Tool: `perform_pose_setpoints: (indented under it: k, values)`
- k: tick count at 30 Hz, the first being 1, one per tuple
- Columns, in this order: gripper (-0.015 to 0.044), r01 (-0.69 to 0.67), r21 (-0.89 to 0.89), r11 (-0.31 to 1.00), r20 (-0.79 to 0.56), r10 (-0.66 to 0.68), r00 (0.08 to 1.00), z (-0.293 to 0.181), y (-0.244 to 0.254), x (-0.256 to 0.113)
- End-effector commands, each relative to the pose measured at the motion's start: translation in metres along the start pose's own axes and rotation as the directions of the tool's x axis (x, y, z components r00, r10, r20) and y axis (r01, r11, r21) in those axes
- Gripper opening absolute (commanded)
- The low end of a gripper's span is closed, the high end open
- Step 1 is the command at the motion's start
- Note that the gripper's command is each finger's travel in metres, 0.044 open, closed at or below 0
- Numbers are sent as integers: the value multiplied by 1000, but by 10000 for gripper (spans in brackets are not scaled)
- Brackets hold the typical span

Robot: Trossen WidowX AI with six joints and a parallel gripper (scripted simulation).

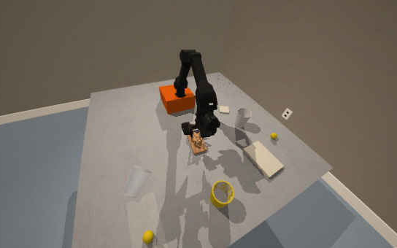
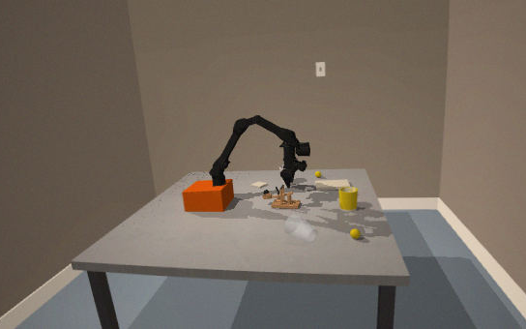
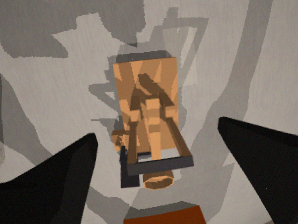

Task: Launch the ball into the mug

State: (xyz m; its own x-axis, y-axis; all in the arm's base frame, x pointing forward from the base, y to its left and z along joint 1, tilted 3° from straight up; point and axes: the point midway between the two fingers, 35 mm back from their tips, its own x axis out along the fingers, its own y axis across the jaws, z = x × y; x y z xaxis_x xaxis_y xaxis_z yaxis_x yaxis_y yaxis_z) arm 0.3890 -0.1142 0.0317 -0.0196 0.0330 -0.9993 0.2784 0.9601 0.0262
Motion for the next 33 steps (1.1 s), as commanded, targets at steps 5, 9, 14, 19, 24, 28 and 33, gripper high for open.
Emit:
perform_pose_setpoints:
  k: [5, 9, 14, 19, 24, 28, 33]
  values:
    - [440, 0, 0, 1000, 19, 0, 1000, 2, 0, -11]
    - [440, -5, -5, 1000, 23, 5, 1000, -1, -1, -13]
    - [440, -5, -5, 1000, 23, 5, 1000, 0, 0, 31]
    - [440, -5, -5, 1000, 23, 5, 1000, 0, 0, 32]
    - [440, -5, -5, 1000, 23, 5, 1000, 0, 0, 40]
    - [440, -5, -5, 1000, 23, 5, 1000, 1, 0, 46]
    - [440, -5, -5, 1000, 23, 5, 1000, 1, 0, 54]
